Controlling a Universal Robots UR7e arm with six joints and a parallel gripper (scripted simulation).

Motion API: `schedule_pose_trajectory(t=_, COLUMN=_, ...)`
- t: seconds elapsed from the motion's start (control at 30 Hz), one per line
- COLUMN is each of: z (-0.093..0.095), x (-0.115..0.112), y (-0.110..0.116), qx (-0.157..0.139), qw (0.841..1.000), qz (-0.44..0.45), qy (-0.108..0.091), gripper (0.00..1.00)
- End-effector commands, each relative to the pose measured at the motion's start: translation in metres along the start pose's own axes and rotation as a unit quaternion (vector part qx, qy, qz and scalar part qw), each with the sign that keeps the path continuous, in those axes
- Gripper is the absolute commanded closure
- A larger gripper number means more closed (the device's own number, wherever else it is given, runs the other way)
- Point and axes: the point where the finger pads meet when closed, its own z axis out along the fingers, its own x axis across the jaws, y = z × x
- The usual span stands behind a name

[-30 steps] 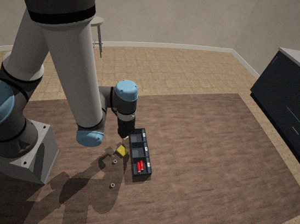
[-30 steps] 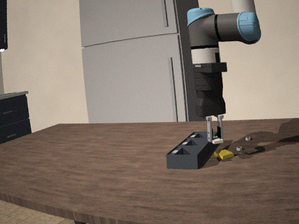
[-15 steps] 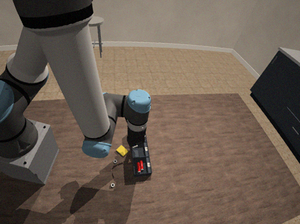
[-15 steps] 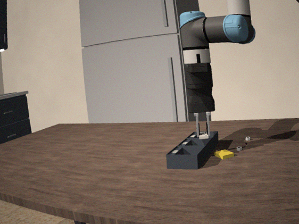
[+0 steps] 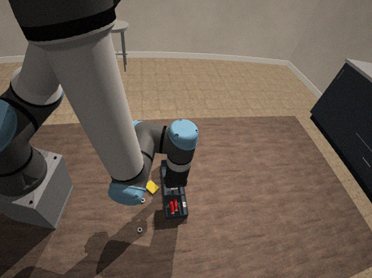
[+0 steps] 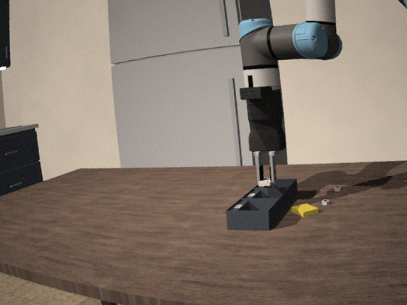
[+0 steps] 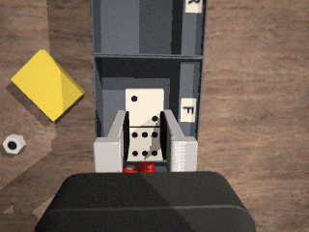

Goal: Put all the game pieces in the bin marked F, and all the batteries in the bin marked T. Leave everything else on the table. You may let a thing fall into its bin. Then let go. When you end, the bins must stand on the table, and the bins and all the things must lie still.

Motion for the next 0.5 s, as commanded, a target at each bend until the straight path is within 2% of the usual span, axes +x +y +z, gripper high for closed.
schedule_pose_trajectory(t=0.0, z=-0.0002, x=0.0004, y=-0.0003, qx=0.0, qw=1.0, qz=0.008, qy=-0.001, gripper=0.51)
schedule_pose_trajectory(t=0.47, z=-0.0002, x=-0.0045, y=-0.0052, qx=0.0, qw=1.0, qz=0.008, qy=-0.001, gripper=0.51)
